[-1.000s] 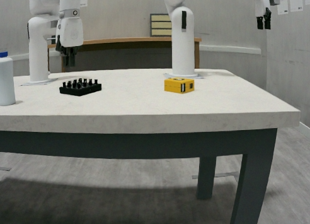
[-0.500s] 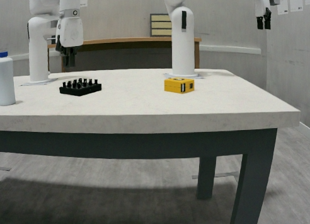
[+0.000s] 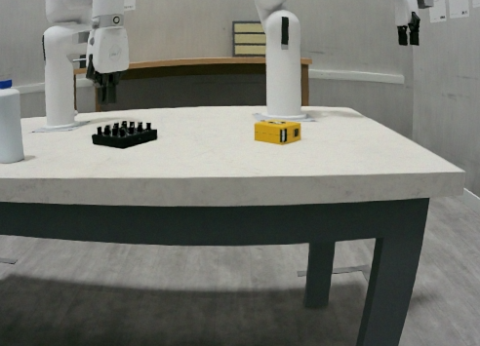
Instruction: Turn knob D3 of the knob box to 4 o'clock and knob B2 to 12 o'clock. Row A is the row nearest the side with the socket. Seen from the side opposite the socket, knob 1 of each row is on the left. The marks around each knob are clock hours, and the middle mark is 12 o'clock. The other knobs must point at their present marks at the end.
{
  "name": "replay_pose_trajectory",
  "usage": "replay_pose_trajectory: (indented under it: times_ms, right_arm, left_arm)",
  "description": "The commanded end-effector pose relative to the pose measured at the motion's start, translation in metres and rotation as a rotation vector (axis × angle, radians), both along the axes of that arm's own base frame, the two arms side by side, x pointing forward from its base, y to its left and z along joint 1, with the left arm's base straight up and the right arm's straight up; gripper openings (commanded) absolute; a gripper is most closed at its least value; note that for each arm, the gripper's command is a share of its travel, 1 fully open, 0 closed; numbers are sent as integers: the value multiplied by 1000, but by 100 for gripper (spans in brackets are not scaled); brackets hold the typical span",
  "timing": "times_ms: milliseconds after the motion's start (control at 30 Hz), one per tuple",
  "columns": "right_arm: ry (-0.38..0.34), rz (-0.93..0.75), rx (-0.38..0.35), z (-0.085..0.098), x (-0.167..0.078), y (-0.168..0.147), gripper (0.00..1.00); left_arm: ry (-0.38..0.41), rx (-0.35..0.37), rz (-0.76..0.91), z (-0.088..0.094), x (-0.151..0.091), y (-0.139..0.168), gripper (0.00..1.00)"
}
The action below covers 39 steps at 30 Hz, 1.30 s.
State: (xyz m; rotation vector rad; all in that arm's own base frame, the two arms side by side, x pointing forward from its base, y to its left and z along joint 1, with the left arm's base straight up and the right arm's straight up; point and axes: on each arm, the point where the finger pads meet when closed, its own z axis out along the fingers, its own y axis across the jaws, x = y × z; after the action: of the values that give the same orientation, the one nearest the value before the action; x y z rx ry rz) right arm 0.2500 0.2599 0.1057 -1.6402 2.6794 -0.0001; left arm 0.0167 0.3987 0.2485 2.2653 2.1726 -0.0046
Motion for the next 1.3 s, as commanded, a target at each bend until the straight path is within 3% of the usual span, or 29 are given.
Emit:
replay_pose_trajectory:
  times_ms: [0, 1267]
  right_arm:
    - [-2, 0, 2, 0, 1, 1, 21]
    - [-2, 0, 2, -37, 1, 1, 21]
  left_arm:
    - [0, 4, 0, 2, 0, 1, 100]
    - [0, 4, 0, 2, 0, 1, 100]
